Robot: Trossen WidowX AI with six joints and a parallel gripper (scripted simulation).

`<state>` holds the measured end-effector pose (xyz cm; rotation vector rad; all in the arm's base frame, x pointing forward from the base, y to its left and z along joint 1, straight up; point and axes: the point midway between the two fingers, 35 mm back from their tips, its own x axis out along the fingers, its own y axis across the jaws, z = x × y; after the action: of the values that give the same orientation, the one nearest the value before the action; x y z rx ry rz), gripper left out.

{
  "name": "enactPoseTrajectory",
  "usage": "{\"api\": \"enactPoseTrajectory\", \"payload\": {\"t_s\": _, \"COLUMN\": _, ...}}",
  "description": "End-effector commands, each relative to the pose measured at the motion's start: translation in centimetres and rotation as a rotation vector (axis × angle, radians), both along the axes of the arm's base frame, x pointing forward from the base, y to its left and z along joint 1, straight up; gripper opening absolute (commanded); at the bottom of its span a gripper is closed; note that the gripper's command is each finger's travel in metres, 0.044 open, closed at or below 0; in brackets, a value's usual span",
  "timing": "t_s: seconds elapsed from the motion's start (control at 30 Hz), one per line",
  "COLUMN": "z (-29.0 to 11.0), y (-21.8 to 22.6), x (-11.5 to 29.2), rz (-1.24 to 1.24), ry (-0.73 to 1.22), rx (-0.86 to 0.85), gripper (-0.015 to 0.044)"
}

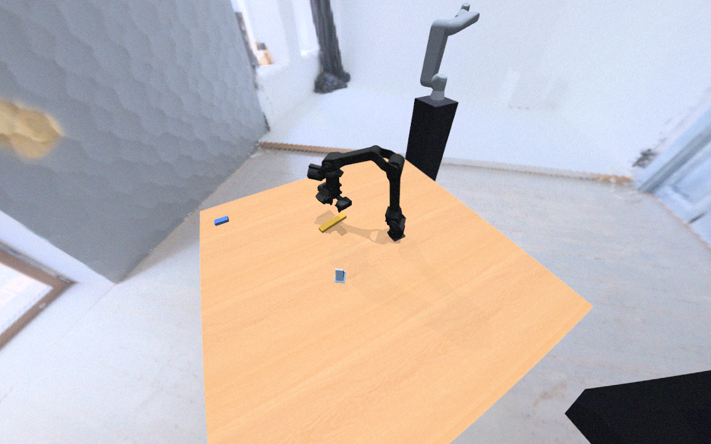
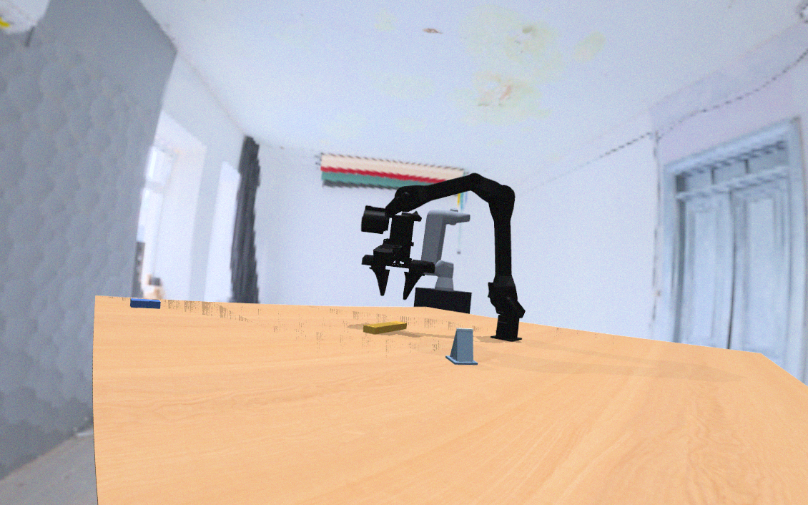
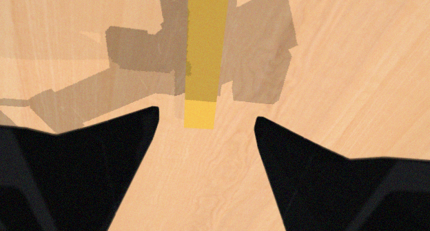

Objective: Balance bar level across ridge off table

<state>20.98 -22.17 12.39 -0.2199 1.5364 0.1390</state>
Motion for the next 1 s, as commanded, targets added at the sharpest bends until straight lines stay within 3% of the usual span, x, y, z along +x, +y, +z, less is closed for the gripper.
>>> {"api": "enactPoseTrajectory", "payload": {"t_s": 0.0, "z": -0.4, "y": 0.4, "x": -0.1, "rz": 0.019, "ry": 0.011, "rx": 0.025, "gripper": 0.0315}}
{"api": "enactPoseTrajectory", "payload": {"t_s": 0.37, "z": -4.8, "y": 0.3, "x": -0.1, "rz": 0.019, "ry": 0.011, "rx": 0.025, "gripper": 0.0315}}
{"api": "enactPoseTrajectory", "payload": {"t_s": 0.97, "z": -6.5, "y": 0.2, "x": 0.0, "rz": 0.019, "ry": 0.011, "rx": 0.025, "gripper": 0.0315}}
